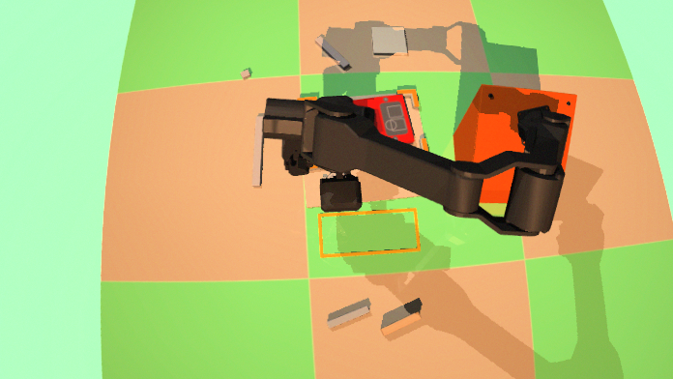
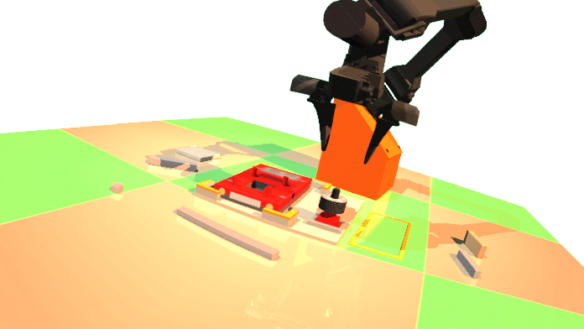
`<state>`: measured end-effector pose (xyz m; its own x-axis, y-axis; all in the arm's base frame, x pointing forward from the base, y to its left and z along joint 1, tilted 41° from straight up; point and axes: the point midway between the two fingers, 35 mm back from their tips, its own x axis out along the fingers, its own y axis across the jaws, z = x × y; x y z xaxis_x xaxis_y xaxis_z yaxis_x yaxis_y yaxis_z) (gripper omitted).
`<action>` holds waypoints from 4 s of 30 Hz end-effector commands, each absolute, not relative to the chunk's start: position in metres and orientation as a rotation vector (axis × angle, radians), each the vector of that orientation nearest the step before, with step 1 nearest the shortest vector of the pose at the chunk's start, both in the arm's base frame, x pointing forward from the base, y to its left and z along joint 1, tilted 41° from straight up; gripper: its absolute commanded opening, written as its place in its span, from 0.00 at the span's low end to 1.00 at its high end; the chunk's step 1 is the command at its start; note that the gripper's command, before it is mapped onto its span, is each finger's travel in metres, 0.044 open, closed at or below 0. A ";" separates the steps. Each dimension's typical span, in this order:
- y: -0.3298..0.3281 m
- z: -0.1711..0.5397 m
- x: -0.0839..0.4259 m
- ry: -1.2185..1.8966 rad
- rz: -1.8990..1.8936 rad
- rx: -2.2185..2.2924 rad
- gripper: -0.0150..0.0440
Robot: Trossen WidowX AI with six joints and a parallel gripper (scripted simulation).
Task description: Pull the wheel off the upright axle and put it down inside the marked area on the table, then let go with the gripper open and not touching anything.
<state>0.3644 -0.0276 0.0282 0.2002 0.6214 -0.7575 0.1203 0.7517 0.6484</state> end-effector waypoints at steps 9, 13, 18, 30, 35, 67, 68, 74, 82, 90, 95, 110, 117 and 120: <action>0.018 -0.025 0.377 1.342 0.393 0.687 0.76; 0.019 -0.024 0.374 1.358 0.400 0.678 0.72; 0.019 -0.024 0.374 1.358 0.400 0.678 0.60; 0.018 -0.023 0.374 1.358 0.400 0.678 0.26; 0.017 -0.022 0.373 1.357 0.399 0.678 0.25; 0.010 -0.014 0.372 1.353 0.397 0.681 0.25; 0.010 -0.014 0.372 1.352 0.397 0.681 0.25; 0.009 -0.012 0.371 1.352 0.397 0.681 0.25; 0.007 -0.010 0.371 1.350 0.396 0.682 0.25; 0.005 -0.009 0.370 1.349 0.396 0.682 0.25; 0.004 -0.007 0.370 1.349 0.395 0.683 0.25; 0.001 -0.004 0.369 1.346 0.394 0.684 0.25; 0.000 -0.002 0.368 1.345 0.394 0.685 0.25; -0.001 -0.001 0.368 1.345 0.394 0.685 0.25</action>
<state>0.3674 0.0010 -0.0049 0.1932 0.6261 -0.7554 0.1273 0.7474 0.6520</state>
